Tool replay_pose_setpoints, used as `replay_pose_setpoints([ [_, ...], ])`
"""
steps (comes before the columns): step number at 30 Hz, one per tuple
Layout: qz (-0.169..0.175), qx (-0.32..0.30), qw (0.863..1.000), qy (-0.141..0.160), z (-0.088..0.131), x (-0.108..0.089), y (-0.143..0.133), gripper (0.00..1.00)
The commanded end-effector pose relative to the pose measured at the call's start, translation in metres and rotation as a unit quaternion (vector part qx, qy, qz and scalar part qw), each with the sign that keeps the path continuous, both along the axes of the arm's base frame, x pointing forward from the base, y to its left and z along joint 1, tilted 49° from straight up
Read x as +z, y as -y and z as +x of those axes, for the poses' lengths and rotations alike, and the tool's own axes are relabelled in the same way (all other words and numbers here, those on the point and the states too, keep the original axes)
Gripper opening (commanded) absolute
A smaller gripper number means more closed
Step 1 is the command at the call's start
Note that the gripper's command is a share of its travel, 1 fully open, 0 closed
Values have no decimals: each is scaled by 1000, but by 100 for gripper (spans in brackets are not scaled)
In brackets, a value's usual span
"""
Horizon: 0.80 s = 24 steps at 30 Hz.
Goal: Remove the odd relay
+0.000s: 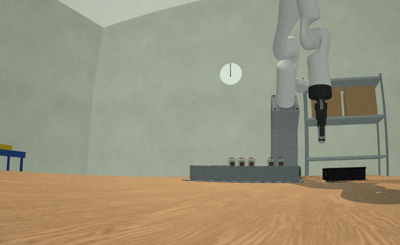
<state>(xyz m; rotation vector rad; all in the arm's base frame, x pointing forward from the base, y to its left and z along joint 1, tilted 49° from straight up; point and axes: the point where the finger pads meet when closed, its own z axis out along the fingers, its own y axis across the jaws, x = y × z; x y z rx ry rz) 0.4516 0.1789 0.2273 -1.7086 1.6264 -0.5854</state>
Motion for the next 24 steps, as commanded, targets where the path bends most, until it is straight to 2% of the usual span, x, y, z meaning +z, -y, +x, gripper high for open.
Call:
replay_pose_setpoints([
  [1,-1,9,1000,0,-4,0,-14,0],
  [24,-1,9,1000,0,-11,2,-47,0],
])
